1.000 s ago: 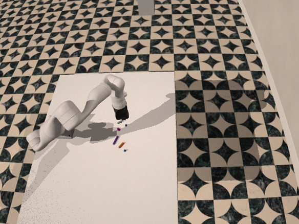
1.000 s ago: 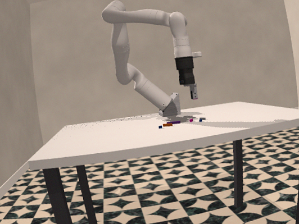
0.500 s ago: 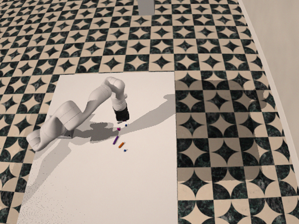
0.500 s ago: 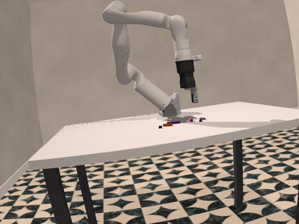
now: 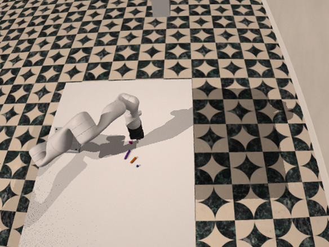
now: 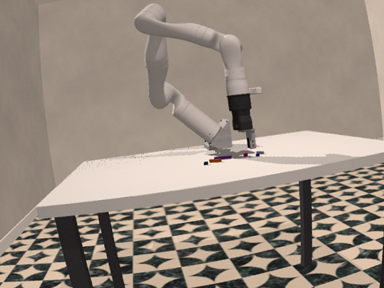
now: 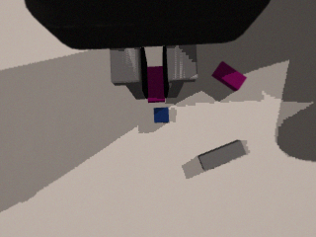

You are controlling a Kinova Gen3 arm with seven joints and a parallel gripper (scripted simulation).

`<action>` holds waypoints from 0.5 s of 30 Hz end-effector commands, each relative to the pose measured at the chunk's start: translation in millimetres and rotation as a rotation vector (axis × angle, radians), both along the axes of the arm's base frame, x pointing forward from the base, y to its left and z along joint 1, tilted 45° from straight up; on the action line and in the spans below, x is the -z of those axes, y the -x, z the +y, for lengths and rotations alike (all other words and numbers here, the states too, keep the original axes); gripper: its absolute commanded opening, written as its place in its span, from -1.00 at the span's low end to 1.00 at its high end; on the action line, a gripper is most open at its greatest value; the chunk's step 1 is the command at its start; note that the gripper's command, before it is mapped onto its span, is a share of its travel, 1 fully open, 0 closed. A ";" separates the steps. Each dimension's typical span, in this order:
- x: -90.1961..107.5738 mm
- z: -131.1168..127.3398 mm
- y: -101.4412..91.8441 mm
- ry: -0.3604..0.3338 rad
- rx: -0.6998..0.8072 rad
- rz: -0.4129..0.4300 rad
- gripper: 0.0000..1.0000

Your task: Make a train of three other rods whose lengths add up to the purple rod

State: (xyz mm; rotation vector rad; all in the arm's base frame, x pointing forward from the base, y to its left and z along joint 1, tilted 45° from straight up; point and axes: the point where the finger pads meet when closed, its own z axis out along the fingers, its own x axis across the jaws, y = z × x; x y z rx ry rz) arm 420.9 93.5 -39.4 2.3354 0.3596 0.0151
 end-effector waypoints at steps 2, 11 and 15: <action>10.1 -13.3 -0.6 0.007 0.009 -0.004 -0.52; 12.9 -15.4 0.1 0.008 0.011 -0.003 -0.52; 12.7 -14.9 0.1 0.007 0.010 -0.003 -0.52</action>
